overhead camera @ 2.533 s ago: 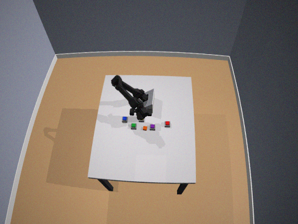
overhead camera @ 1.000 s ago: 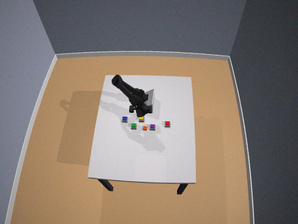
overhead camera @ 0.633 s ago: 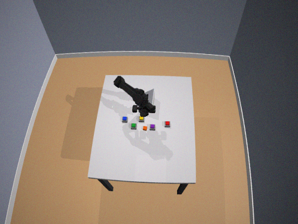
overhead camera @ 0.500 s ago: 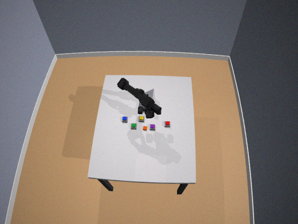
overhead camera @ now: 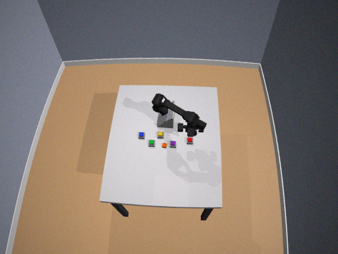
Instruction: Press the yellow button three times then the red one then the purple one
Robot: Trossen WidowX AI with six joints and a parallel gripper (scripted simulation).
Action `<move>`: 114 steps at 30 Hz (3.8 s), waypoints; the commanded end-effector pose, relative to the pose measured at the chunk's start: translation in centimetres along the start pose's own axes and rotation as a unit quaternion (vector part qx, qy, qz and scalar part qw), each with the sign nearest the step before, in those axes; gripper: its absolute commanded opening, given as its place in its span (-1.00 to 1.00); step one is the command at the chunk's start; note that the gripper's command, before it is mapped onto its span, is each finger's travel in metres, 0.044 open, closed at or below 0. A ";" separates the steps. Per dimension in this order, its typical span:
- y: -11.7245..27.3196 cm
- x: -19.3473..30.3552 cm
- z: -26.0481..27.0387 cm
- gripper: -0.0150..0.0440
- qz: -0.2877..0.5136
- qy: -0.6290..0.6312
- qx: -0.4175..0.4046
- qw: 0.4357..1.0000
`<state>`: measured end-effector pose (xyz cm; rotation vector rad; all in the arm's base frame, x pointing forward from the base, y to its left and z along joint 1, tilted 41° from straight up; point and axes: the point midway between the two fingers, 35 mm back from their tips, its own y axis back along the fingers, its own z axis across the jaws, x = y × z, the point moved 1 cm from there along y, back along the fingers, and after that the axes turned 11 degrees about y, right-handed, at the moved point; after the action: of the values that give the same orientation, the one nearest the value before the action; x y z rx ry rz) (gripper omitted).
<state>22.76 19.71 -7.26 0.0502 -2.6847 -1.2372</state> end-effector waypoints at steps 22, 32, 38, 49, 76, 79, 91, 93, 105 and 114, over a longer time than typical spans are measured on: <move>-7.6 -0.6 0.4 -0.42 -0.003 -0.009 -0.008 1.000; -9.1 -0.5 0.4 -0.42 -0.003 -0.009 -0.008 1.000; -9.1 -0.5 0.4 -0.42 -0.003 -0.009 -0.008 1.000; -9.1 -0.5 0.4 -0.42 -0.003 -0.009 -0.008 1.000; 0.6 -1.6 -7.4 -0.42 -0.004 -0.008 -0.009 1.000; 0.2 -1.4 -12.2 -0.42 -0.002 -0.009 -0.005 1.000; -3.9 -1.4 -13.2 -0.42 -0.002 -0.009 -0.004 1.000; -5.9 -1.3 -13.2 -0.42 -0.002 -0.009 -0.003 1.000; -7.4 -1.3 -13.2 -0.42 -0.002 -0.009 -0.002 1.000; -8.9 -1.3 -13.2 -0.42 -0.002 -0.010 -0.002 1.000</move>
<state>26.34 4.71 -5.36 0.0477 -2.7023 -1.2681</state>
